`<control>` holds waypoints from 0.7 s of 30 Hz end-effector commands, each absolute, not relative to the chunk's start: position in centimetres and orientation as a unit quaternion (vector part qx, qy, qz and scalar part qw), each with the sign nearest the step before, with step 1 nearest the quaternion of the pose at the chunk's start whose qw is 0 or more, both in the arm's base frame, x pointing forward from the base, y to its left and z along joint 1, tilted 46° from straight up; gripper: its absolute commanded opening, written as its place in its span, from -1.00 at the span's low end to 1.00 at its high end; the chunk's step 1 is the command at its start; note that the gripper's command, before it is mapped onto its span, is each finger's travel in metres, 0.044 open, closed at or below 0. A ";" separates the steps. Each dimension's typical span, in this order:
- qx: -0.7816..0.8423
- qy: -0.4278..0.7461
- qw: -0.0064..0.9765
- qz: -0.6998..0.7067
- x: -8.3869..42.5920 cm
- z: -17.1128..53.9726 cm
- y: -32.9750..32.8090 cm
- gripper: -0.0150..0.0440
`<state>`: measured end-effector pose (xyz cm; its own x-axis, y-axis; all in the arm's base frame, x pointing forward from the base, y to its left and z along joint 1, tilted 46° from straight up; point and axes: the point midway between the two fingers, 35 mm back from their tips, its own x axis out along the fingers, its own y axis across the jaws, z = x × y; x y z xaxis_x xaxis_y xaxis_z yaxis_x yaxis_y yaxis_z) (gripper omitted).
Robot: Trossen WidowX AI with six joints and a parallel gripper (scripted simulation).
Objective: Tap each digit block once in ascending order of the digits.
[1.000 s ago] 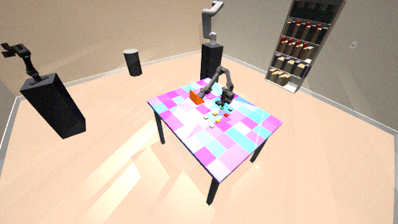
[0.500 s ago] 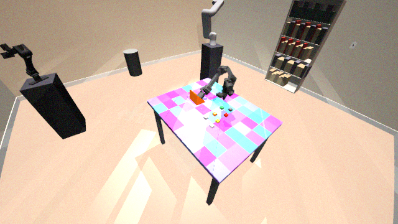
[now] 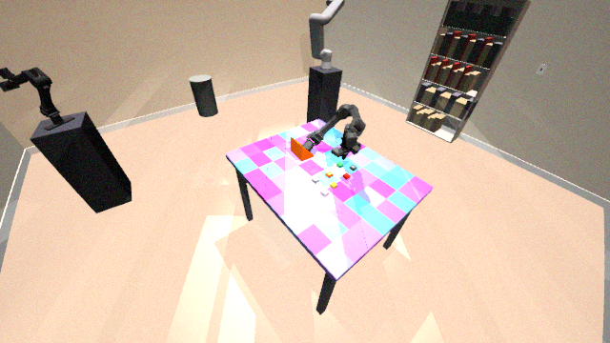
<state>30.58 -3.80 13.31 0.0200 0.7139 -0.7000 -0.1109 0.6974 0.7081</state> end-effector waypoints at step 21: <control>0.233 0.630 0.672 0.313 35.9 0.8 -3.2 -0.42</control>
<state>36.20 -4.38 1.94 0.0132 0.7088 -0.7053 -0.1369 0.7000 0.7009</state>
